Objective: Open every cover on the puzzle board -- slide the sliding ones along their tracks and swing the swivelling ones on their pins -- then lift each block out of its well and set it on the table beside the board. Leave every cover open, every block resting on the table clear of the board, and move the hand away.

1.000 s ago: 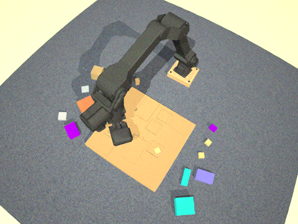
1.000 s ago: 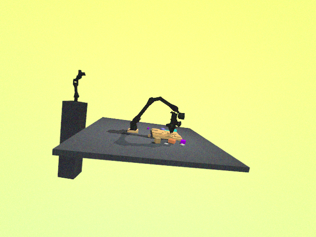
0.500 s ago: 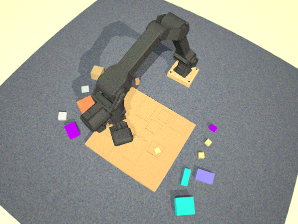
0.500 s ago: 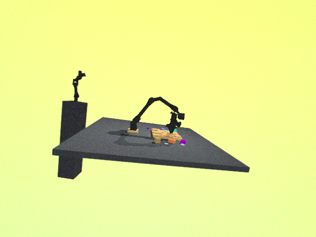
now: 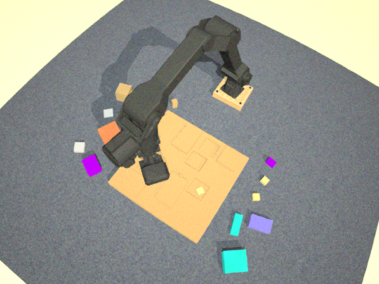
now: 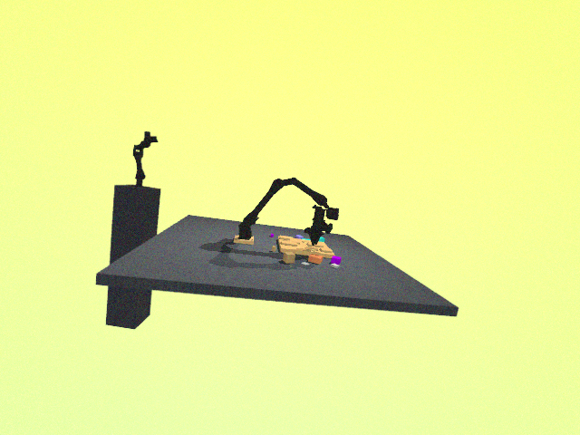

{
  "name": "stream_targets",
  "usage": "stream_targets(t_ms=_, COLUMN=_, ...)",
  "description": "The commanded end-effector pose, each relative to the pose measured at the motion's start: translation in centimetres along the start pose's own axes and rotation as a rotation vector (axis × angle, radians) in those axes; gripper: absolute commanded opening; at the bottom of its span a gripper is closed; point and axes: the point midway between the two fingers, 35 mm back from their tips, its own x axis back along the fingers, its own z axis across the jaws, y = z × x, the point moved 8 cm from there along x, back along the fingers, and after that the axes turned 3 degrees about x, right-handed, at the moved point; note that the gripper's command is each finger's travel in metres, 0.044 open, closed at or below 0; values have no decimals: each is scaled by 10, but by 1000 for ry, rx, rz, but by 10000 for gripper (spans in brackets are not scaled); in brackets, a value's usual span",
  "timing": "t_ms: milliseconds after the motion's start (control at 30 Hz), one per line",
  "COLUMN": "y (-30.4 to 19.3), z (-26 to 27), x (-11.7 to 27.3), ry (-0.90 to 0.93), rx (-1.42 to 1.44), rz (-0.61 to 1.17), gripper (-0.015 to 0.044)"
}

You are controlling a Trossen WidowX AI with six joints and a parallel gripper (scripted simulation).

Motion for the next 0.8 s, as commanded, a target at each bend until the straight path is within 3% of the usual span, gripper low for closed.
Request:
stream_targets(t_ms=0, y=0, z=0, x=-2, ry=-2, rx=4, rz=0, gripper=144)
stream_targets(t_ms=767, y=-1, z=0, x=-23, ry=-2, rx=4, rz=0, gripper=144)
